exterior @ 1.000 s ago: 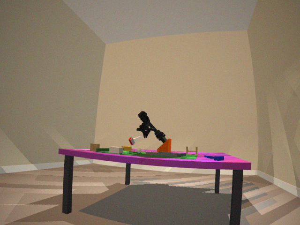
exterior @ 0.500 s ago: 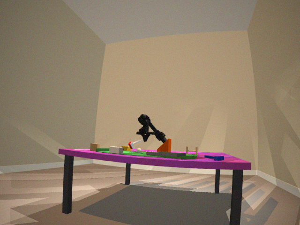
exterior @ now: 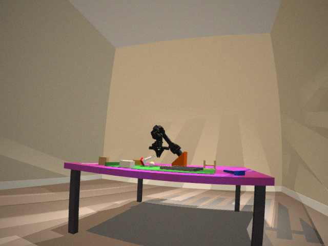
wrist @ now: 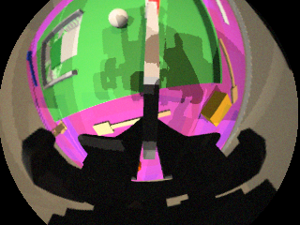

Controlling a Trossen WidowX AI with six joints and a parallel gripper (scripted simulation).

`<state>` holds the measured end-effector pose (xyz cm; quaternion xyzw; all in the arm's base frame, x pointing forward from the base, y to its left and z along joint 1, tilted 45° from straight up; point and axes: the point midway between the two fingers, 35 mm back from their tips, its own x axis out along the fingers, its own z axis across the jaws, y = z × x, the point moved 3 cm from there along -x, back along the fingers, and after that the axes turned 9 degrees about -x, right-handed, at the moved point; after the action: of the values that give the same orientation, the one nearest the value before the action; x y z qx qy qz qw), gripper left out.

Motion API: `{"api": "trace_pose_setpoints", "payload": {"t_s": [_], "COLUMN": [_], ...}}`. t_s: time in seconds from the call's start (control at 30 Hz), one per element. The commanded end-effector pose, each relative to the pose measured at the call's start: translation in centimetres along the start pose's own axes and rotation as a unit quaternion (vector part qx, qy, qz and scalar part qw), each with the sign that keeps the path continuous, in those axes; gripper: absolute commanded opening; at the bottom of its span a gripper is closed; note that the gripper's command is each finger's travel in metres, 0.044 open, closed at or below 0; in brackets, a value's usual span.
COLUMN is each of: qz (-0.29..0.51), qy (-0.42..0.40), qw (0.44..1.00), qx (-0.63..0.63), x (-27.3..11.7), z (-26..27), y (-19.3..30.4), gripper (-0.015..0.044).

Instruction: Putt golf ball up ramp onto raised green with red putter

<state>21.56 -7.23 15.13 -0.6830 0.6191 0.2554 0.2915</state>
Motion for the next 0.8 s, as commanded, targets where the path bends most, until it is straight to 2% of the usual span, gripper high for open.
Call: {"api": "trace_pose_setpoints", "payload": {"t_s": [0.0, 0.37, 0.77], "qz": [0.000, 0.000, -0.001], "qy": [0.002, 0.000, 0.003], "qw": [1.000, 1.000, 1.000], "qx": [-0.004, 0.000, -0.003], "x": [0.5, 0.1, 0.4], "z": [0.0, -0.2, -3.0], "y": [0.1, 0.0, 0.5], "gripper": [0.0000, 0.0000, 0.0000]}}
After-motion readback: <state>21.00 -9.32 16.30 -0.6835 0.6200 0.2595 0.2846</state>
